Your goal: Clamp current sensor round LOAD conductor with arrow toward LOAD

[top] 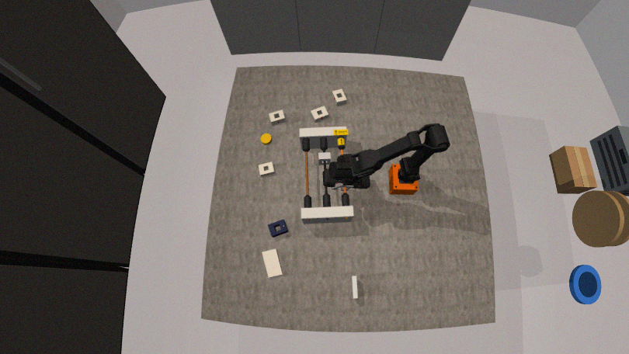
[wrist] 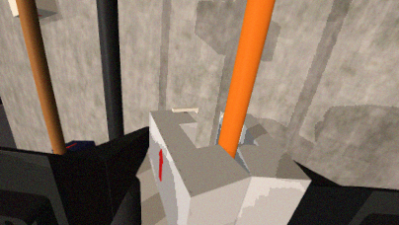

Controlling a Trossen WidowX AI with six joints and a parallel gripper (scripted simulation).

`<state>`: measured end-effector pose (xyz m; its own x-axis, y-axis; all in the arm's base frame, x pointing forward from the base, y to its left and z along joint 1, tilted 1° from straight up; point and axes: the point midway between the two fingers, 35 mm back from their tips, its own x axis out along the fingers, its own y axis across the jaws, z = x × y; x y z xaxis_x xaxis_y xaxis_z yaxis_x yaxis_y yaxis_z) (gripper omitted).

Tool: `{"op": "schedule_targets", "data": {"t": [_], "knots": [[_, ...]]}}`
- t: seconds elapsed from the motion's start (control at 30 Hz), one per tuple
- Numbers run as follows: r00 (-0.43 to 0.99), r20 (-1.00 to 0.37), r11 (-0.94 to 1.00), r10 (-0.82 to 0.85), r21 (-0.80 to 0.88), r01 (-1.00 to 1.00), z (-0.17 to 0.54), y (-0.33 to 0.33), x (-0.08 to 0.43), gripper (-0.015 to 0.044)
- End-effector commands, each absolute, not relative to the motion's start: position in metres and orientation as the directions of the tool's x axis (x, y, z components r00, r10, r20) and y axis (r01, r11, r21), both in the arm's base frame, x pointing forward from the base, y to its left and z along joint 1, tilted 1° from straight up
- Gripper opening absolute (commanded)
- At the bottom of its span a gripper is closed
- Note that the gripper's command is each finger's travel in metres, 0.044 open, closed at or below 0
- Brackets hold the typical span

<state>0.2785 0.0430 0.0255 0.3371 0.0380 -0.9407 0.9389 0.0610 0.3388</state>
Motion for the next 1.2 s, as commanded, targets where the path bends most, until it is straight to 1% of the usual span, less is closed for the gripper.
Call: {"op": "schedule_targets", "data": {"t": [0.0,0.07,1.17], "knots": [[0.349,-0.936,0.061,0.038,0.351,0.934,0.0272,0.0431,0.281,0.0049],[0.349,-0.936,0.061,0.038,0.351,0.934,0.0272,0.0431,0.281,0.0],[0.349,-0.936,0.061,0.038,0.351,0.934,0.0272,0.0431,0.281,0.0]]}}
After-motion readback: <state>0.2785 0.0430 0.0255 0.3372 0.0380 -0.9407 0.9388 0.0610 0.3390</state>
